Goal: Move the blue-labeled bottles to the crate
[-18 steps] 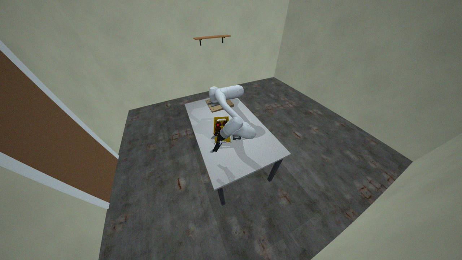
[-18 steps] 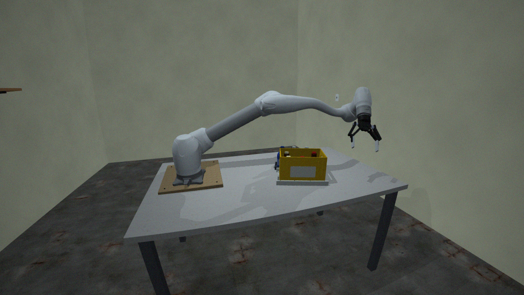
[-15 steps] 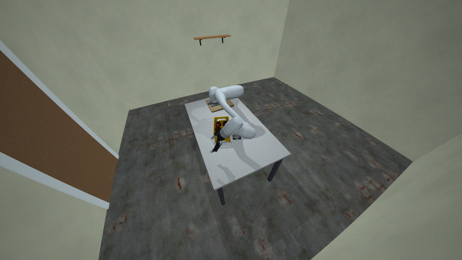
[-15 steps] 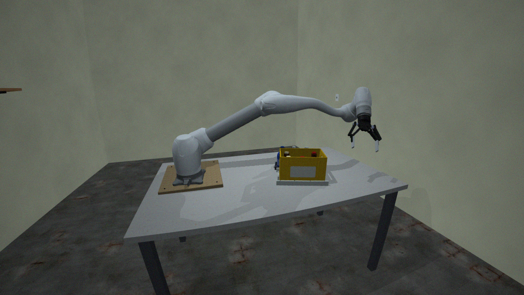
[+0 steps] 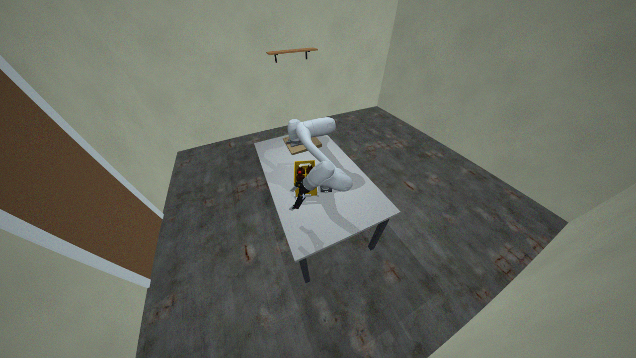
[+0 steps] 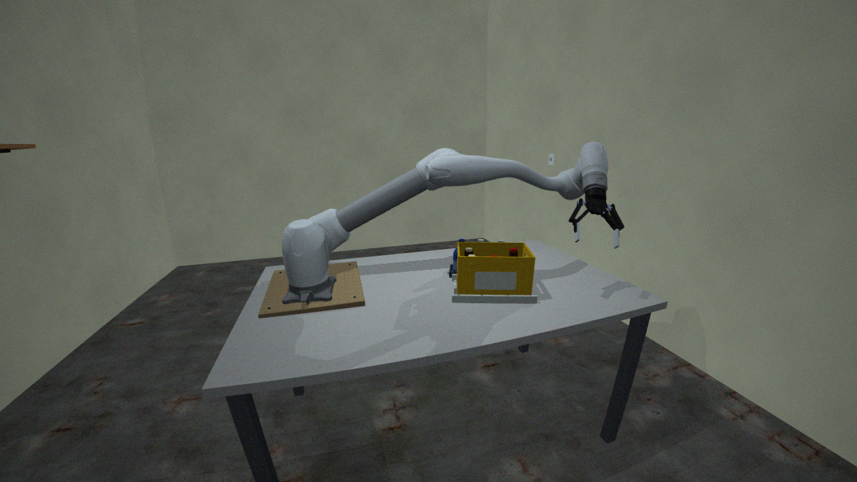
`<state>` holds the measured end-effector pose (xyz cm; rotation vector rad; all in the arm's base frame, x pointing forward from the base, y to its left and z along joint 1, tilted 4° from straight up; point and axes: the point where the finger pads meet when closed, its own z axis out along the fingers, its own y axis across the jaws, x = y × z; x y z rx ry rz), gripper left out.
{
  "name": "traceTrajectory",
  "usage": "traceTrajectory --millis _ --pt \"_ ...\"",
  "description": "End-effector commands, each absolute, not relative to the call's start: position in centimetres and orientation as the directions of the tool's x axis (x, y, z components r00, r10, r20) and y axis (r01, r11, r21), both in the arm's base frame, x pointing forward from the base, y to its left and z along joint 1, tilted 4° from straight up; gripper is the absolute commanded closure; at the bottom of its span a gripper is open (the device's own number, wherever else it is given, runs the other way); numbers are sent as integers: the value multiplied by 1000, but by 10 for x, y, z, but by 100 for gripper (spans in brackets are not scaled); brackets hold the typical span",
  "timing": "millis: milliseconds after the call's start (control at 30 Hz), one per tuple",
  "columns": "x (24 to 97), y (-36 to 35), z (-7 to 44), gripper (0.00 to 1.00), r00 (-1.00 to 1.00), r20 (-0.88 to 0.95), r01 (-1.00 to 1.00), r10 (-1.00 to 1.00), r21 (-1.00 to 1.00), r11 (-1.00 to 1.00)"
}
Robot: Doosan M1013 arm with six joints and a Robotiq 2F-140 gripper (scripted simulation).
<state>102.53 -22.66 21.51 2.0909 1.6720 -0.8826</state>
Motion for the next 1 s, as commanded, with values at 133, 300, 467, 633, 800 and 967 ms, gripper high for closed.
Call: traceTrajectory --millis 133,300,467,633,800,967 --pt "1014 -224 223 0 173 -611 954 772 -90 -285" --pt "972 -211 237 0 308 -519 932 798 -7 -364" --pt "955 -205 240 0 355 -483 918 800 16 -397" --pt "913 -189 245 0 459 -400 876 794 57 -478" --pt "863 -169 247 0 567 -307 816 764 82 -572" --pt "812 -147 245 0 667 -218 741 713 90 -666"
